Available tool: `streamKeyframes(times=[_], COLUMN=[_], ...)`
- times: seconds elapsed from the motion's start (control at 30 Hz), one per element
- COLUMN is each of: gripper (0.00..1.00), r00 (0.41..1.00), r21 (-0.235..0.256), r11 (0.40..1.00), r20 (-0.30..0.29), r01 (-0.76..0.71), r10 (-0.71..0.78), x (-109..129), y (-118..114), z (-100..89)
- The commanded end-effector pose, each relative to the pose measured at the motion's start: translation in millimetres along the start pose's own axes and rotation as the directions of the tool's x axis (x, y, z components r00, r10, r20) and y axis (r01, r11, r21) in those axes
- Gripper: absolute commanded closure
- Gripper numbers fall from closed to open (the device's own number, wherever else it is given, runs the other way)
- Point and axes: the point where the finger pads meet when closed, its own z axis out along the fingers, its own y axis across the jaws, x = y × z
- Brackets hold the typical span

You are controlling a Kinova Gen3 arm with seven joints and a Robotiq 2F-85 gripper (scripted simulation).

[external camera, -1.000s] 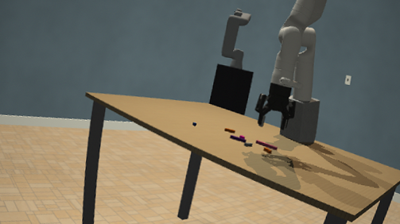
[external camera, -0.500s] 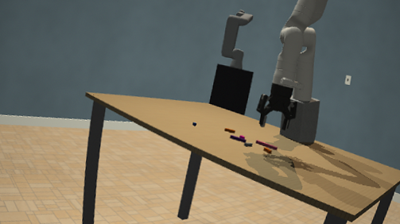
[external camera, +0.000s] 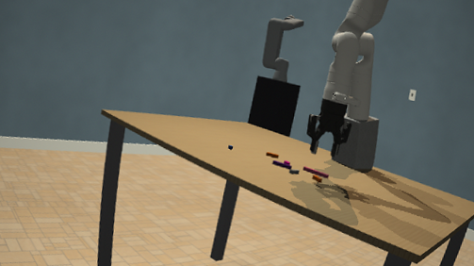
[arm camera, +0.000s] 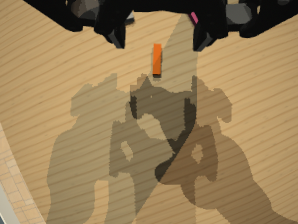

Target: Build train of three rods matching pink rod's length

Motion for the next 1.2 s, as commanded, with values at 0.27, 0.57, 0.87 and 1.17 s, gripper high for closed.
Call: streamKeyframes(times=[0.27, 0.57, 0.87, 1.17], gripper=[0.76, 0.76, 0.76, 0.76], r00=[1.000, 1.000, 1.000, 1.000], r21=[-0.001, -0.001, -0.001, 0.000], r11=[1.000, 1.000, 1.000, 1.000], r20=[-0.001, -0.001, -0.001, -0.001], r01=[0.000, 0.000, 0.000, 0.000], r10=[0.000, 0.000, 0.000, 0.000], x=[0.4, 0.4, 0.5, 0.6], y=[0.3, 0.3, 0.3, 0.4], z=[-0.5, -0.5, 1.2, 7.0])
